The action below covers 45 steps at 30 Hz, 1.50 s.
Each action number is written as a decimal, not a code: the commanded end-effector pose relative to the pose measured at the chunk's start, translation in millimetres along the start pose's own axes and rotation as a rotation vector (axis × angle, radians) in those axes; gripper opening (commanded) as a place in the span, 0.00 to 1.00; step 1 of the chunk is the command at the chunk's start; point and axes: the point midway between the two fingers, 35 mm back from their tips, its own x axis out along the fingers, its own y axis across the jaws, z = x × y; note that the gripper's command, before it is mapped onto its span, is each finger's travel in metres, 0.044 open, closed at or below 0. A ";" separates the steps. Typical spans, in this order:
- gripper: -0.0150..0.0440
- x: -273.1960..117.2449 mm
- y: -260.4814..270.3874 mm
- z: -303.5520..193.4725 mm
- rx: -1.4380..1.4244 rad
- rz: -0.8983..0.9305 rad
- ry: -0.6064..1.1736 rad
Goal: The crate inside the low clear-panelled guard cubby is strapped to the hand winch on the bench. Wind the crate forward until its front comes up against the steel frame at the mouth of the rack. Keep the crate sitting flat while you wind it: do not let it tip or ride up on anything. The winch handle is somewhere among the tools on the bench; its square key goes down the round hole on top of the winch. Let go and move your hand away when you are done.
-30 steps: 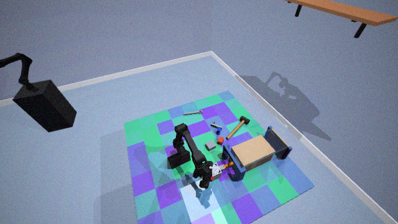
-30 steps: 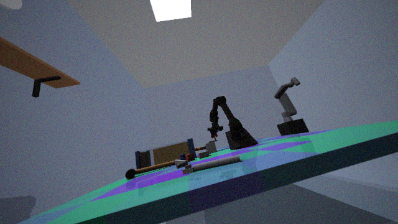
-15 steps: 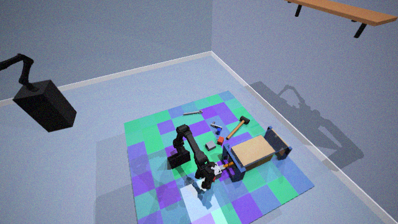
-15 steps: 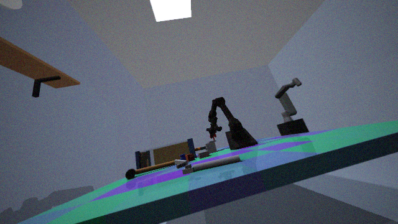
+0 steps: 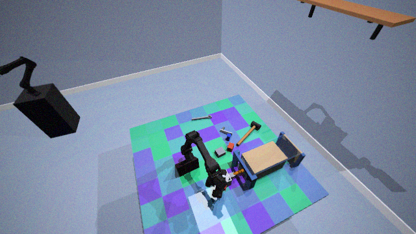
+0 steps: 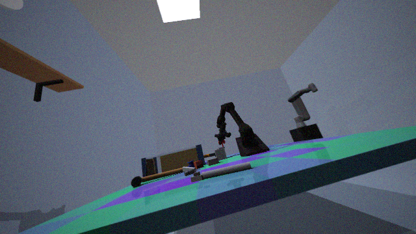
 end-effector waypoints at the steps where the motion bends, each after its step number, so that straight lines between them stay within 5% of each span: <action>1: 0.25 9.2 -5.4 -16.9 -0.023 -0.006 0.020; 45: 0.25 26.1 -31.2 -55.7 -0.025 -0.010 0.022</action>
